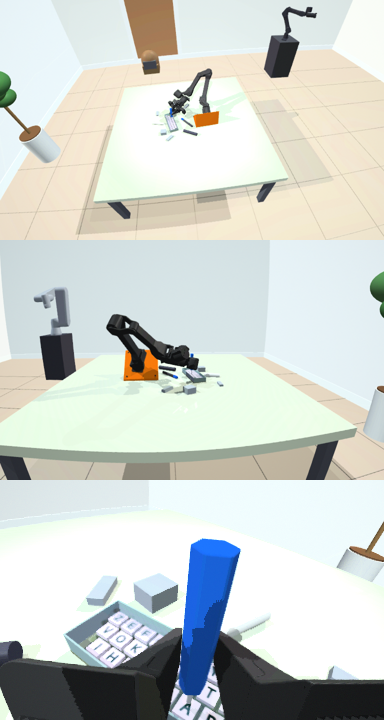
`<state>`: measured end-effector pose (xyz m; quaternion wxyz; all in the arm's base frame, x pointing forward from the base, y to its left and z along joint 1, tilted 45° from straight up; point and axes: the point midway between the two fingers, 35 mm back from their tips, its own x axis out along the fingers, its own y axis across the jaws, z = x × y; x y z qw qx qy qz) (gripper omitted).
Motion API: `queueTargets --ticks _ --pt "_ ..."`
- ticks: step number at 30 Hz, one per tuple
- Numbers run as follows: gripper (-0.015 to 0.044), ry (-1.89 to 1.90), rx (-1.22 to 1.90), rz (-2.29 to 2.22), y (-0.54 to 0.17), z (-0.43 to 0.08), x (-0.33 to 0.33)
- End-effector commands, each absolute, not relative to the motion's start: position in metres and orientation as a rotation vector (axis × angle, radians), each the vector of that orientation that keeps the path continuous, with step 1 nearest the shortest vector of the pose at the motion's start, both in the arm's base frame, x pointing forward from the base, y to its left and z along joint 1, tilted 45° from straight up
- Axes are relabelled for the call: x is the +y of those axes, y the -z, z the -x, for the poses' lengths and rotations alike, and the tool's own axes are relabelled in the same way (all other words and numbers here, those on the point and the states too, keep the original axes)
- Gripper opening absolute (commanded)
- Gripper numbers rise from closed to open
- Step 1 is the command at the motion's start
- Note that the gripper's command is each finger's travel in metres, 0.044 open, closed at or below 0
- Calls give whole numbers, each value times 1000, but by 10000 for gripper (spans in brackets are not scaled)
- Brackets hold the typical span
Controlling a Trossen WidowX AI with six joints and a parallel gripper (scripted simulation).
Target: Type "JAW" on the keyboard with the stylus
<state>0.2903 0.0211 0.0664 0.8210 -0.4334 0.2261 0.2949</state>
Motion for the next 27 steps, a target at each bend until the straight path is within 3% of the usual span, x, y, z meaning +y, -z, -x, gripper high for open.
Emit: queueTargets --ticks 1,27 --pt "81 -634 479 924 -64 -290 20" --pt "81 -634 480 924 -58 -290 14"
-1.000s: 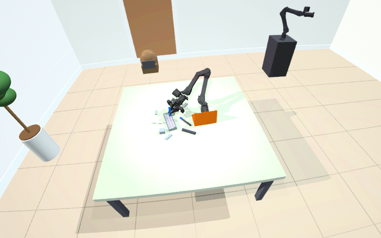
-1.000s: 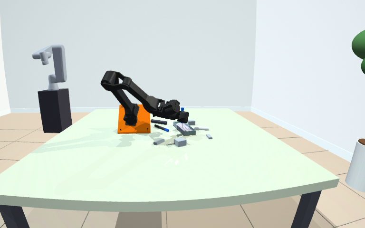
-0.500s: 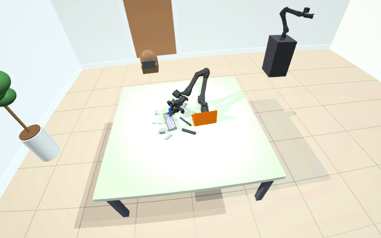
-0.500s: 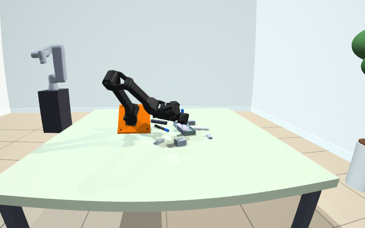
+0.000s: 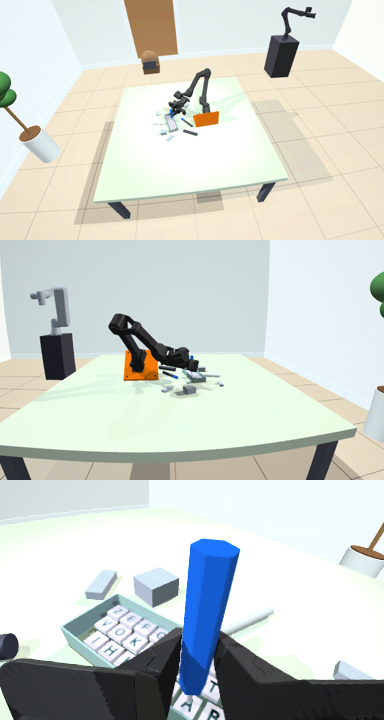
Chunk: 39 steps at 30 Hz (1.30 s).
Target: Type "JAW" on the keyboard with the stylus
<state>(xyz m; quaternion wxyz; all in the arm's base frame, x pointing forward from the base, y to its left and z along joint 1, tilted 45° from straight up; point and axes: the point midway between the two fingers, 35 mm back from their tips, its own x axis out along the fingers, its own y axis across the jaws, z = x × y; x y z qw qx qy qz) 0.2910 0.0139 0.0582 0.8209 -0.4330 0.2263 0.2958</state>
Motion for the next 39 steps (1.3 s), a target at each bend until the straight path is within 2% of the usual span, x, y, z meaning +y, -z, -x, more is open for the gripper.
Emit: queueTargets --ticks 1,22,25,28,39 --pt "81 -634 480 924 -58 -290 14" --pt "84 -640 482 923 -82 -286 41" --pt "64 -640 482 923 -82 -286 41" --pt "0 -641 482 922 -84 -289 40" --pt "0 -647 488 906 -99 -328 36"
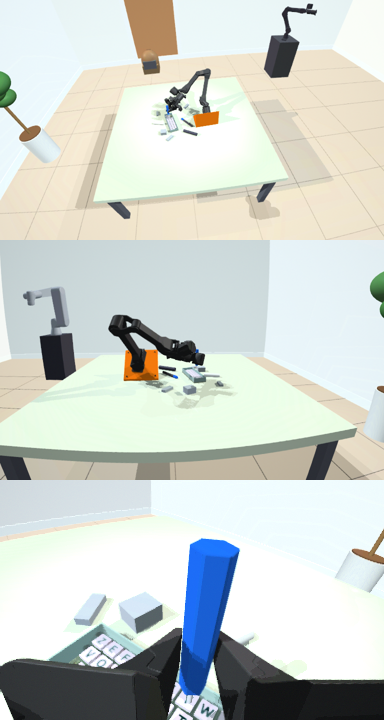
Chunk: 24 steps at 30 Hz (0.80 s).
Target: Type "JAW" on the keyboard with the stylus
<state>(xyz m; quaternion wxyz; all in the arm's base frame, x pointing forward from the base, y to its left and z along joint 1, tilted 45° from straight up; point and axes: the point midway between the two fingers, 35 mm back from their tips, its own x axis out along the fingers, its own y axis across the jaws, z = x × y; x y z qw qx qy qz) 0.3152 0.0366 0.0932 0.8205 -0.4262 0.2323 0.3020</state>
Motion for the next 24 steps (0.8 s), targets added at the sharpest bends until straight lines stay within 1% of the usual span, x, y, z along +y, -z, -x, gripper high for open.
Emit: queueTargets --ticks 1,16,19,24 --pt "0 -648 488 905 -100 -331 35" --pt "0 -648 488 905 -87 -334 21" --pt "79 -648 489 905 -85 -334 20" --pt "81 -648 489 905 -84 -335 19"
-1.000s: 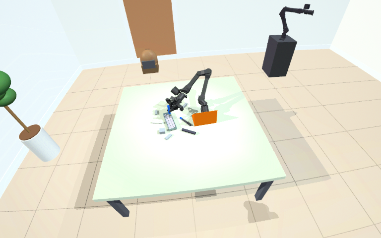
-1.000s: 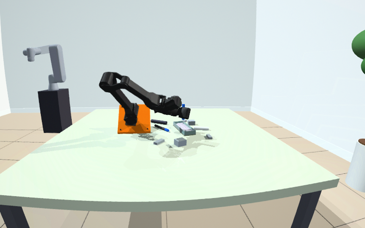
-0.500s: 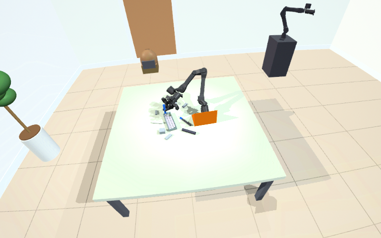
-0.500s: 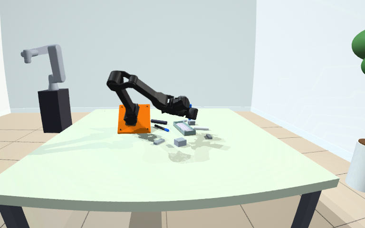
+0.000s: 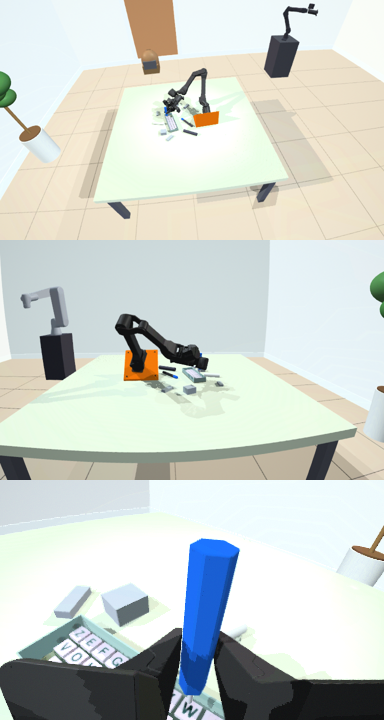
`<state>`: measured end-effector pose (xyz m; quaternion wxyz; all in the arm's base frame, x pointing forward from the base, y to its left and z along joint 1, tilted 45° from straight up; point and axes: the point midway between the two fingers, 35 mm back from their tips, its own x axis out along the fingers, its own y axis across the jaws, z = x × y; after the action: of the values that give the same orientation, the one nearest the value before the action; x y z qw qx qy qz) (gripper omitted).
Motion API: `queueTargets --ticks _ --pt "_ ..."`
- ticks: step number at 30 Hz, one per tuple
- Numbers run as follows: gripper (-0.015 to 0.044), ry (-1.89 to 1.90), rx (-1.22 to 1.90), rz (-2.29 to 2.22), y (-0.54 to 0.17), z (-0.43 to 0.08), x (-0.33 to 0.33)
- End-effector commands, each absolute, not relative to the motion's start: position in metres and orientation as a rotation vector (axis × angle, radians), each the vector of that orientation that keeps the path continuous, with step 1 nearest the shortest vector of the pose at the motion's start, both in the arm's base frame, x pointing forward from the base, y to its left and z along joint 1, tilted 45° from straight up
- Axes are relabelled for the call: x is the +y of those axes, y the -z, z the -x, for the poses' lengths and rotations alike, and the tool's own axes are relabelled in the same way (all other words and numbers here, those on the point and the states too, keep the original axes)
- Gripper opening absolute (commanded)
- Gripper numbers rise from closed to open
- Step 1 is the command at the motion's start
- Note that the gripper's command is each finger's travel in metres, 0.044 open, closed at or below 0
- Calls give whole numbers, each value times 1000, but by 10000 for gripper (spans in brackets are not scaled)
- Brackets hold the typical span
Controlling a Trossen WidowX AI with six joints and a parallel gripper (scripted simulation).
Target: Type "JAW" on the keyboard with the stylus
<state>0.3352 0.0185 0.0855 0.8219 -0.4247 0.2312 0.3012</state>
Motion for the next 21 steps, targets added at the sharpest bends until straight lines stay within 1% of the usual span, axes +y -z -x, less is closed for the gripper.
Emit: queueTargets --ticks 1,21 --pt "81 -648 489 905 -84 -335 19" --pt "81 -648 490 906 -75 -336 10"
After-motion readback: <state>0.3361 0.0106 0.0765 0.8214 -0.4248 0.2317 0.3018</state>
